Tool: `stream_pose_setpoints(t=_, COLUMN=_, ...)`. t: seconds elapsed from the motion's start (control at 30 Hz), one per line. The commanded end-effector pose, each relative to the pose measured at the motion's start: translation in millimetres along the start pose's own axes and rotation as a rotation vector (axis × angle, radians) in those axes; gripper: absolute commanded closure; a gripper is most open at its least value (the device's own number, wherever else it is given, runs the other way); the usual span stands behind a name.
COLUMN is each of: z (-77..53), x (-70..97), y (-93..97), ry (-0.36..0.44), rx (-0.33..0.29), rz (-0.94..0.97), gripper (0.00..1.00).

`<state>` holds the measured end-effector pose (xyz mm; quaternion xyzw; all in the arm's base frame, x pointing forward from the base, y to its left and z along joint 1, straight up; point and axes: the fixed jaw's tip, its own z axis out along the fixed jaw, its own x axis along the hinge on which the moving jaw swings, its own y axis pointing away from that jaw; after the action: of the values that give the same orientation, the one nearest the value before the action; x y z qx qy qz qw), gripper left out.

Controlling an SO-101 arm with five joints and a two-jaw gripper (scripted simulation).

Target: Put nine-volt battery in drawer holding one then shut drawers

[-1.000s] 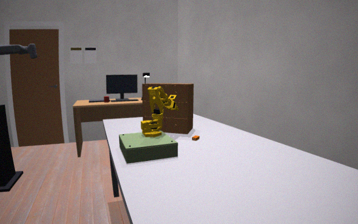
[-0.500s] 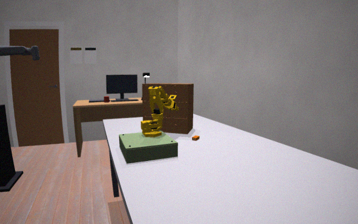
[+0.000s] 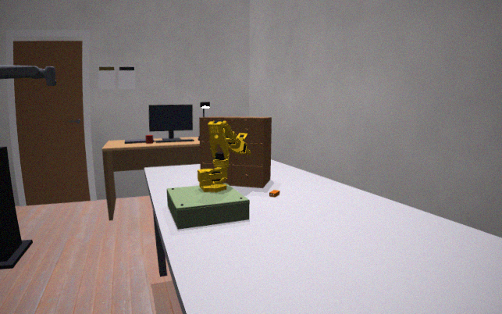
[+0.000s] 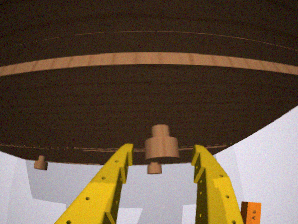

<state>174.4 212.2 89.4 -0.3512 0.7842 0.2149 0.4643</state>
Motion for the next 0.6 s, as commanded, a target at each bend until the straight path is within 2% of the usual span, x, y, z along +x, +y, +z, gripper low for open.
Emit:
stream_pose_setpoints(t=0.0, z=1.4, x=-2.1, y=2.8, ry=-0.007, rx=-0.009, rz=-0.001, gripper=0.79)
stream_pose_setpoints(t=0.57, z=2.3, x=-2.6, y=4.1, ry=-0.007, rx=-0.013, rz=-0.003, gripper=0.79)
